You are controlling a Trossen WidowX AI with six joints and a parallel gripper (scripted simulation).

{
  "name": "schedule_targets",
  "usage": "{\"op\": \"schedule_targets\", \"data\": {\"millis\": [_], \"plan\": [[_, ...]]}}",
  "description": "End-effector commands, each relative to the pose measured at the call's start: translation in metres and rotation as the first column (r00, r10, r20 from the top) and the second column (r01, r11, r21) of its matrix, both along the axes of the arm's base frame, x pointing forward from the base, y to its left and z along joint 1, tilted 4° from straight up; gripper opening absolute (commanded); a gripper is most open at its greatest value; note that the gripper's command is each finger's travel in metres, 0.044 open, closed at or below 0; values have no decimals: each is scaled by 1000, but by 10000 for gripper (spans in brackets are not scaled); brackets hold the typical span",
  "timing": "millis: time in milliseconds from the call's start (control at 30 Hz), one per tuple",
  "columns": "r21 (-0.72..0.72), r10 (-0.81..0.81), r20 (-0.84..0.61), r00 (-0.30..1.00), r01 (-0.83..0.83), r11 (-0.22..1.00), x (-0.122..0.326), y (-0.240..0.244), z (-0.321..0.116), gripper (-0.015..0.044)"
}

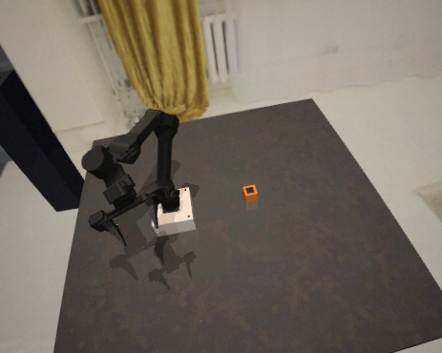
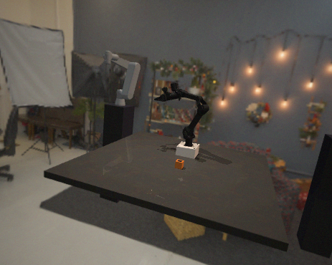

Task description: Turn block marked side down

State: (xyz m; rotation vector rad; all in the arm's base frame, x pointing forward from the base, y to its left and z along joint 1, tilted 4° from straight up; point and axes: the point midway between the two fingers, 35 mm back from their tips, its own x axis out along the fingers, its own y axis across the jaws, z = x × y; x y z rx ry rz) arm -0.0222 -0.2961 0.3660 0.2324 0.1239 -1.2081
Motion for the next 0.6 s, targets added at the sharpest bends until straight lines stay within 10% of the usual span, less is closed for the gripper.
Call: {"op": "schedule_targets", "data": {"millis": [0, 567], "plan": [[0, -1, -5, 1000, 1, 1000, 0, 0, 0, 426], [422, 445, -9, 895, -400, 814, 197, -3, -97, 440]]}}
